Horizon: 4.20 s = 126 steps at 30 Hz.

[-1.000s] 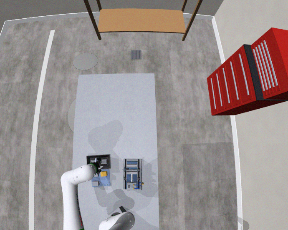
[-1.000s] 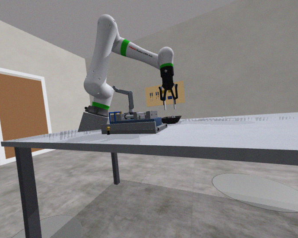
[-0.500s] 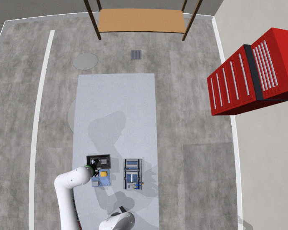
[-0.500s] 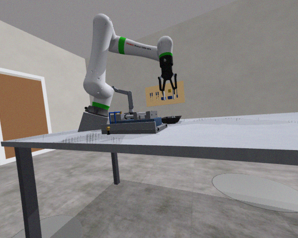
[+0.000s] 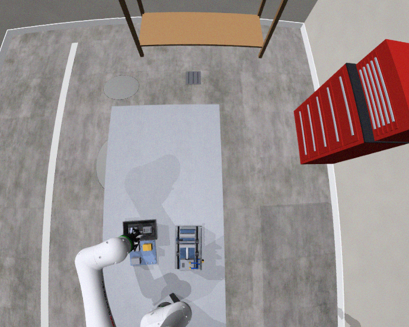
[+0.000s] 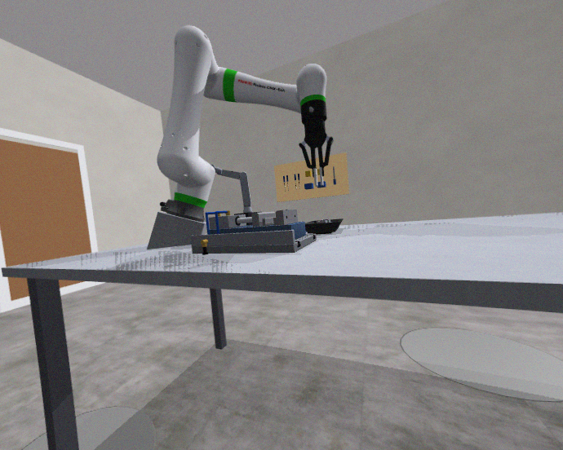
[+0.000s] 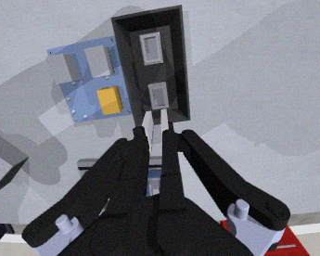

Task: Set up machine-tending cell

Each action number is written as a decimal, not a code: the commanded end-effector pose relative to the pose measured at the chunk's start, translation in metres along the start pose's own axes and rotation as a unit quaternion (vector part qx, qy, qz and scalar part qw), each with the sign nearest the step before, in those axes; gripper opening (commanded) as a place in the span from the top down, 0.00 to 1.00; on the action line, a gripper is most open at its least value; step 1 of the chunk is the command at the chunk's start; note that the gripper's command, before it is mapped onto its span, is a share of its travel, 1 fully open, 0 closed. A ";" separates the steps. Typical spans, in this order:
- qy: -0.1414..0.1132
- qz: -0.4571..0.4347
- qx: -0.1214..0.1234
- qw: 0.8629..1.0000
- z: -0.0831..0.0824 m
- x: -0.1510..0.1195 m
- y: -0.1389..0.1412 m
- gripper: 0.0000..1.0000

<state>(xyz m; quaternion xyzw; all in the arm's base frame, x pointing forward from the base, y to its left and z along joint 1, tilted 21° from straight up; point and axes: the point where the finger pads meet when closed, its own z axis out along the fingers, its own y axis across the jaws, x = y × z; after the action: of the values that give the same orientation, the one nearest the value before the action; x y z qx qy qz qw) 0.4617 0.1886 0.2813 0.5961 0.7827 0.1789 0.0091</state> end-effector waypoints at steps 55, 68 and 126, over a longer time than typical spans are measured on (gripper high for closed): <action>-0.007 -0.001 0.008 1.000 -0.008 0.090 -0.163 1.00; 0.000 0.000 -0.001 1.000 0.000 0.096 -0.210 0.60; 0.000 0.000 0.000 1.000 0.041 0.096 -0.210 0.60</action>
<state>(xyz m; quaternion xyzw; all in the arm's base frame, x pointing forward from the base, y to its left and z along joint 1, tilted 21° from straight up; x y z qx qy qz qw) 0.2454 0.2394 0.2098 0.5962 0.7826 0.1788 0.0093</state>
